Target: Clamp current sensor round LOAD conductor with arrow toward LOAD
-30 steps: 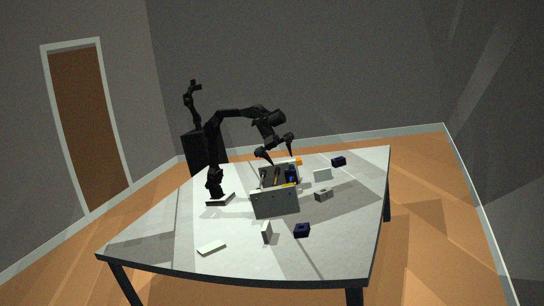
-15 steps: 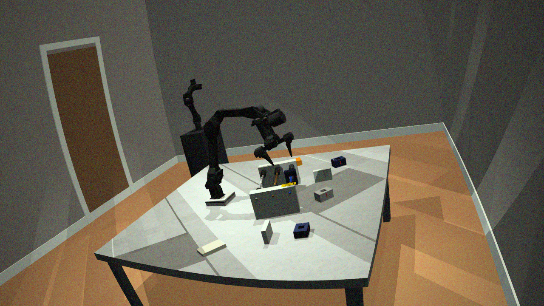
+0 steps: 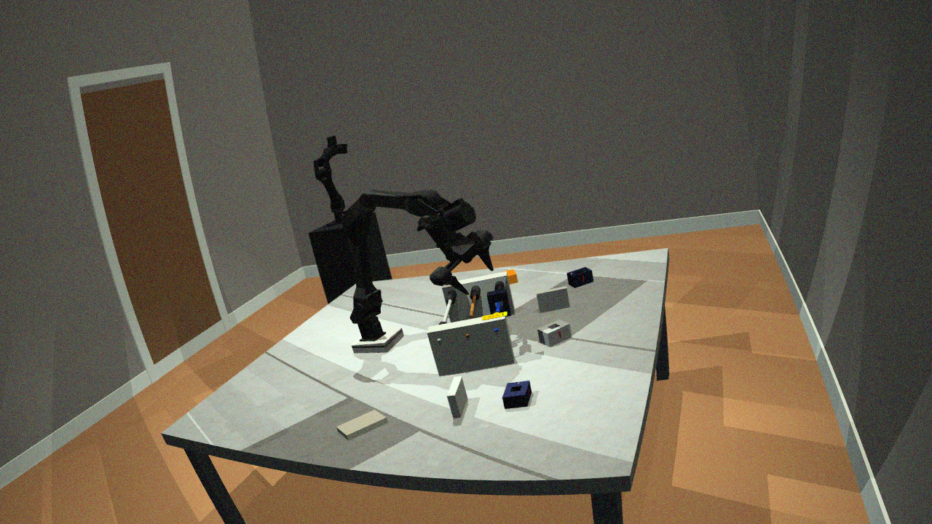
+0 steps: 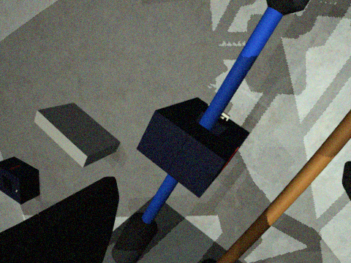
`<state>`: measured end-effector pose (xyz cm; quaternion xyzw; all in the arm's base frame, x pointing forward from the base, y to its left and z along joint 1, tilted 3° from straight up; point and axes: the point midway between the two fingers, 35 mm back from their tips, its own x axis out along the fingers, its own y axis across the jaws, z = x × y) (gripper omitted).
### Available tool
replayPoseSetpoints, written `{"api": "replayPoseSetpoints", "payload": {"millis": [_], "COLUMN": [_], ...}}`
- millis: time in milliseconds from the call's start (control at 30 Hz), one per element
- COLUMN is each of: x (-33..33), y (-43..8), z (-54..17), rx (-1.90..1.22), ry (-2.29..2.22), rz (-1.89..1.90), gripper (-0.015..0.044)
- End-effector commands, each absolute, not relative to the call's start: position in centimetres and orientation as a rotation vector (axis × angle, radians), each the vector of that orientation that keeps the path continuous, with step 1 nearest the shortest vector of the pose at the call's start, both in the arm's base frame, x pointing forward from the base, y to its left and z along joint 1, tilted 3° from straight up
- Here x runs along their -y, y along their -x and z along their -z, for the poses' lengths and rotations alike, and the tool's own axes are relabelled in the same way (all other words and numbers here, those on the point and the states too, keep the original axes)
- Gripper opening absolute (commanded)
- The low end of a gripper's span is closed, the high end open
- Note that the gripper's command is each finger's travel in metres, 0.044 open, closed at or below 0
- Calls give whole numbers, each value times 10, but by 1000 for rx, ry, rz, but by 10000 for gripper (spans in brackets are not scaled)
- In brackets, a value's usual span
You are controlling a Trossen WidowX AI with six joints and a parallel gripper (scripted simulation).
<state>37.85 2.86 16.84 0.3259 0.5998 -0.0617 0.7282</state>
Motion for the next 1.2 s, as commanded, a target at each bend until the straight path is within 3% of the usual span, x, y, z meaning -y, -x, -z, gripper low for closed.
{"api": "replayPoseSetpoints", "payload": {"millis": [0, 600, 1167], "x": [7, 44, 42], "y": [-366, -346, -350], "z": [-164, -166, -165], "rx": [-1096, -601, -669], "ry": [-268, 327, 258], "rz": [-448, -817, -785], "gripper": [440, 440, 440]}}
